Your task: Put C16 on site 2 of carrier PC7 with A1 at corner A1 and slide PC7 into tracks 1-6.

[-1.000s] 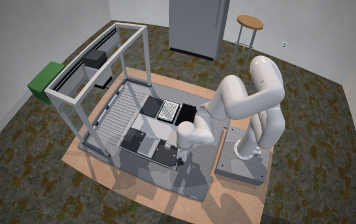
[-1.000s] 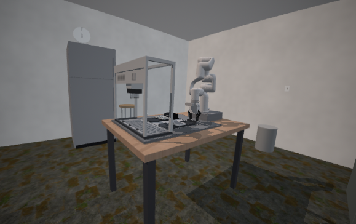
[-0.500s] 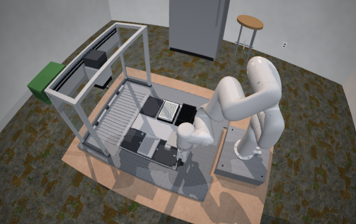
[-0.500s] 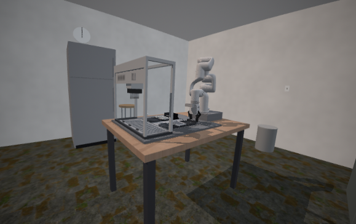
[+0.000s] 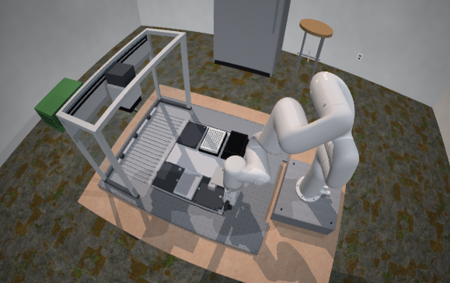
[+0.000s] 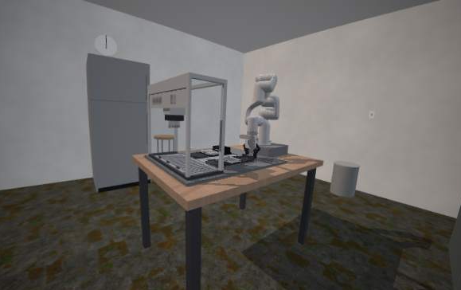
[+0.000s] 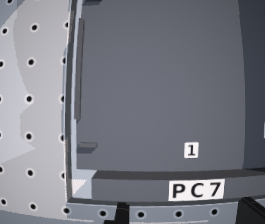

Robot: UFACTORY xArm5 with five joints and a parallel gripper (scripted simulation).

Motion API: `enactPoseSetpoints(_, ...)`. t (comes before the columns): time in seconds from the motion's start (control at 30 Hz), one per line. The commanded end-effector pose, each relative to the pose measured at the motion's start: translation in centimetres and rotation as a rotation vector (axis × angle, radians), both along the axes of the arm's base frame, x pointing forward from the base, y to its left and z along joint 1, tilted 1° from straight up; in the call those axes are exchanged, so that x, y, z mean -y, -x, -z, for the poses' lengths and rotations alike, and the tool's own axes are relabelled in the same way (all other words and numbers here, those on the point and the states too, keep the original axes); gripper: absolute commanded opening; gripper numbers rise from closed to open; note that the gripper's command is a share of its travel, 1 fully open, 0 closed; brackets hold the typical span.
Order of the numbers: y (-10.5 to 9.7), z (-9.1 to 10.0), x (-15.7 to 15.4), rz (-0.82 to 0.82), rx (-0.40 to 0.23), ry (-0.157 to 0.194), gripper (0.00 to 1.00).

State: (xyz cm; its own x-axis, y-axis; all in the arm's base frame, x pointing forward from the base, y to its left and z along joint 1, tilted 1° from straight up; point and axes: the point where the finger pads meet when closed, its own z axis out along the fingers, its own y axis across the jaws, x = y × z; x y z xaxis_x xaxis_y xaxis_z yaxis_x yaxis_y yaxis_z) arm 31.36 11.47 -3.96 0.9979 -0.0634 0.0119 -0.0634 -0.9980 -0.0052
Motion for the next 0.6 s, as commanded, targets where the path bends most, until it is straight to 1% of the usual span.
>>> enactPoseSetpoints(0.0,-0.3,-0.1,0.0,0.0,0.003,-0.001,0.81)
enactPoseSetpoints(0.57,-1.8,-0.1,0.1,0.0,0.003,-0.001,0.81)
